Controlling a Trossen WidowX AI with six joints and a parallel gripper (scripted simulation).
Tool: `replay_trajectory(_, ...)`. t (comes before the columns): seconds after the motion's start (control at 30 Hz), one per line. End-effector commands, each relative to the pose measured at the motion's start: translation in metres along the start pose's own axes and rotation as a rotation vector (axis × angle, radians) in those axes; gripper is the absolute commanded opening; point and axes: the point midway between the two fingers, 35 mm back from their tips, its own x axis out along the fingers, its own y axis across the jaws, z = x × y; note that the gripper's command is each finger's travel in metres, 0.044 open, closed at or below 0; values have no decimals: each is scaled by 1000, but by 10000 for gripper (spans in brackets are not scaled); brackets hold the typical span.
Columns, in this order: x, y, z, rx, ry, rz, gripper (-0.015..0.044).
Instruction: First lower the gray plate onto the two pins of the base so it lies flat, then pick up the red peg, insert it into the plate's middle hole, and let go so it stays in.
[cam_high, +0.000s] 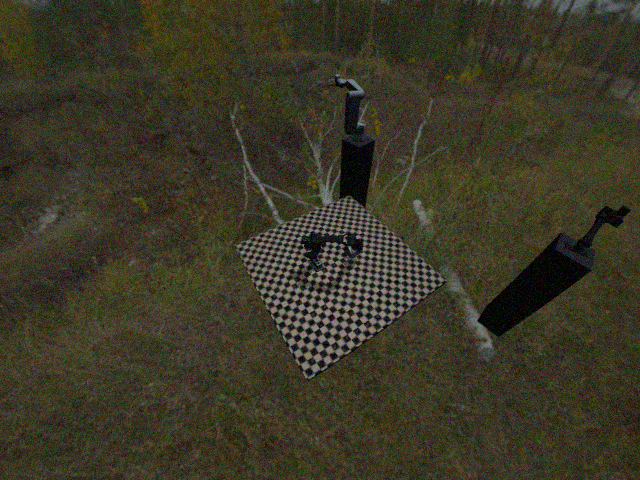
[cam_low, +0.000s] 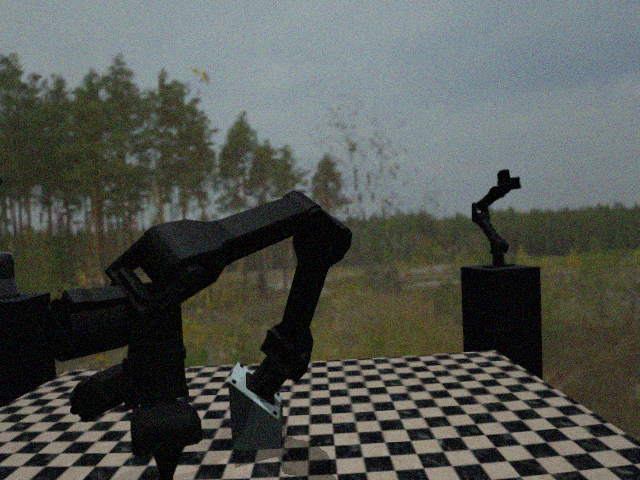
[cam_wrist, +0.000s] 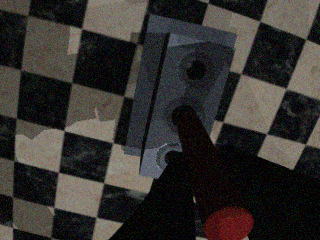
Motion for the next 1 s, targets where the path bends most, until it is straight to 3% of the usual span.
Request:
replay_trajectory(0.0, 0, 0, 0, 0, 0, 0, 0)
replay_trajectory(0.97, 16, -1, 0, -7, -1, 0, 0)
